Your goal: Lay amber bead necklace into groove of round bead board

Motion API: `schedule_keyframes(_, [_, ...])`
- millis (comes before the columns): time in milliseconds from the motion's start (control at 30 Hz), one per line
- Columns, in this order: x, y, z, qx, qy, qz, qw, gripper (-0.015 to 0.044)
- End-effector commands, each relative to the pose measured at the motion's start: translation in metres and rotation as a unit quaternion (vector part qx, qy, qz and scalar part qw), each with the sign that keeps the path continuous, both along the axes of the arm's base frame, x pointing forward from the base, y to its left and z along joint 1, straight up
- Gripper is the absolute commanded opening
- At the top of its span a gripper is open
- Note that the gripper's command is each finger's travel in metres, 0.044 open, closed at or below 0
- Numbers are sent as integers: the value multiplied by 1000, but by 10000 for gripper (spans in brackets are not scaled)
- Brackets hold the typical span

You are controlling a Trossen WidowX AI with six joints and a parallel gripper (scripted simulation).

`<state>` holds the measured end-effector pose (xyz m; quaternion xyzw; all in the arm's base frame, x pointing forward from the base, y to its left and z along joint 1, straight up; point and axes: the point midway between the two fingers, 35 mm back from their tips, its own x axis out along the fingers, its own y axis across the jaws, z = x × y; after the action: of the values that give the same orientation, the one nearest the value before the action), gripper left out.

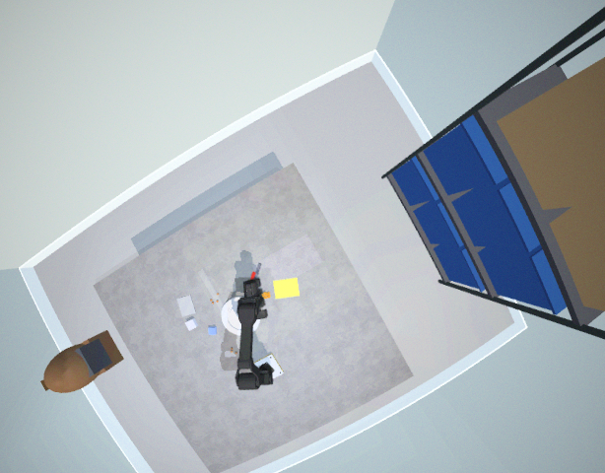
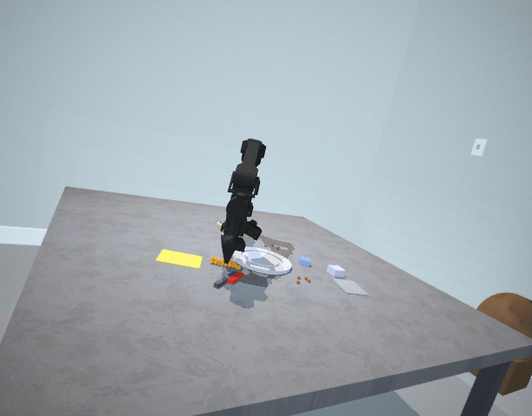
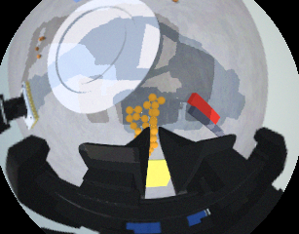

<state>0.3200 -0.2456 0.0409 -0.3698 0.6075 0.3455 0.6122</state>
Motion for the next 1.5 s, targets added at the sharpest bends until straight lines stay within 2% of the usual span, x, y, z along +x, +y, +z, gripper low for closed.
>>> schedule_keyframes(0, [0,0,1,0,0,0,1000,0])
schedule_keyframes(533, [0,0,1,0,0,0,1000,0])
schedule_keyframes(867, [-1,1,25,1,-2,2,1000,262])
schedule_keyframes(1100, [-1,1,25,1,-2,2,1000,440])
schedule_keyframes(1467, [-1,1,25,1,-2,2,1000,440])
